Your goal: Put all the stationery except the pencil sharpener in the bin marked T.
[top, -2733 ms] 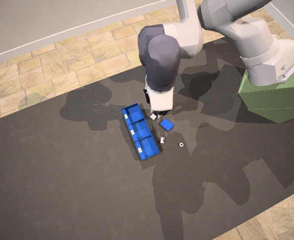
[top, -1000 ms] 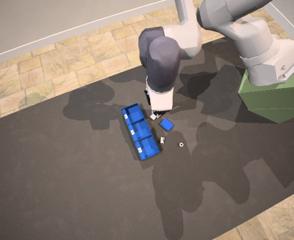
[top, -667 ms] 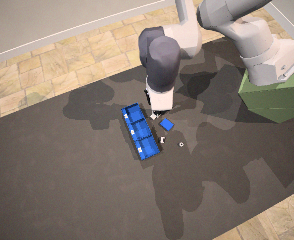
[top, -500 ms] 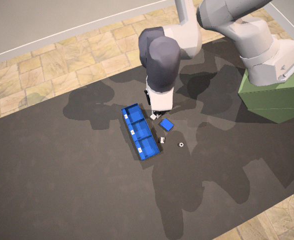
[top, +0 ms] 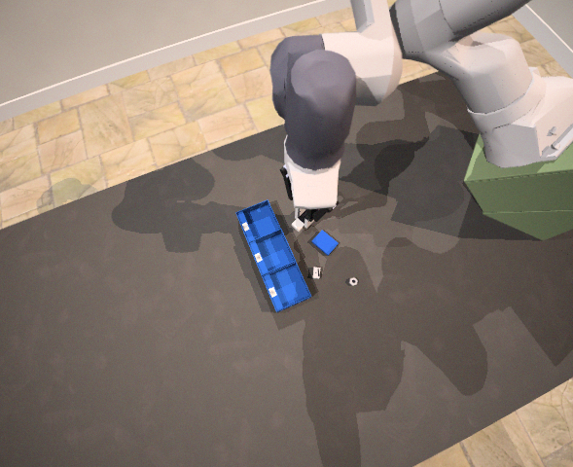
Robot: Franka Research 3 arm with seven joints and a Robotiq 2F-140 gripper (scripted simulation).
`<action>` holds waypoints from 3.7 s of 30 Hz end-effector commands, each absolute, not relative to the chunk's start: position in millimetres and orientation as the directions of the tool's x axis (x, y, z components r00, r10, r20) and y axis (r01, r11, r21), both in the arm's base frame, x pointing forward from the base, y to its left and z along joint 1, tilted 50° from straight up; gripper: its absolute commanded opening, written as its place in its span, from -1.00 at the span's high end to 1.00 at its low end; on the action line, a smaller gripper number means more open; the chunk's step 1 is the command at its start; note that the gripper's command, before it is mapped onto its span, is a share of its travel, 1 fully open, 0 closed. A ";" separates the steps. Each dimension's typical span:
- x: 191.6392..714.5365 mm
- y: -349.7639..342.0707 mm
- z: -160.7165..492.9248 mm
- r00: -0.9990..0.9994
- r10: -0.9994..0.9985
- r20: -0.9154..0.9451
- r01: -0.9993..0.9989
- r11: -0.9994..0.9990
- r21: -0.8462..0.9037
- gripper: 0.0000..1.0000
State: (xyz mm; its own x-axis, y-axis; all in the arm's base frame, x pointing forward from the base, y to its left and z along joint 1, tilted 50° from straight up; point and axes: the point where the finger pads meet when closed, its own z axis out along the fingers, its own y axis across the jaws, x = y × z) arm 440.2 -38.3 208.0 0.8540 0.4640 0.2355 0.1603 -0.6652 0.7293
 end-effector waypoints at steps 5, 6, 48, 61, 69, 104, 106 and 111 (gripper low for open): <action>424.0 -27.1 223.6 0.859 0.466 0.212 0.172 -0.653 0.737 0.77; 424.0 -27.1 223.6 0.859 0.466 0.212 0.172 -0.653 0.737 0.77; 492.7 -33.8 292.5 0.790 0.613 0.033 0.368 -0.516 0.774 0.77; 498.7 -34.7 297.9 0.720 0.689 -0.086 0.483 -0.408 0.775 0.77; 499.1 -35.3 298.8 0.657 0.733 -0.177 0.565 -0.324 0.759 0.77; 499.0 -35.9 299.2 0.303 0.800 -0.517 0.818 0.060 0.572 0.77; 499.0 -35.9 299.2 0.279 0.798 -0.534 0.827 0.082 0.556 0.77; 498.9 -35.8 299.1 0.221 0.791 -0.571 0.846 0.135 0.515 0.77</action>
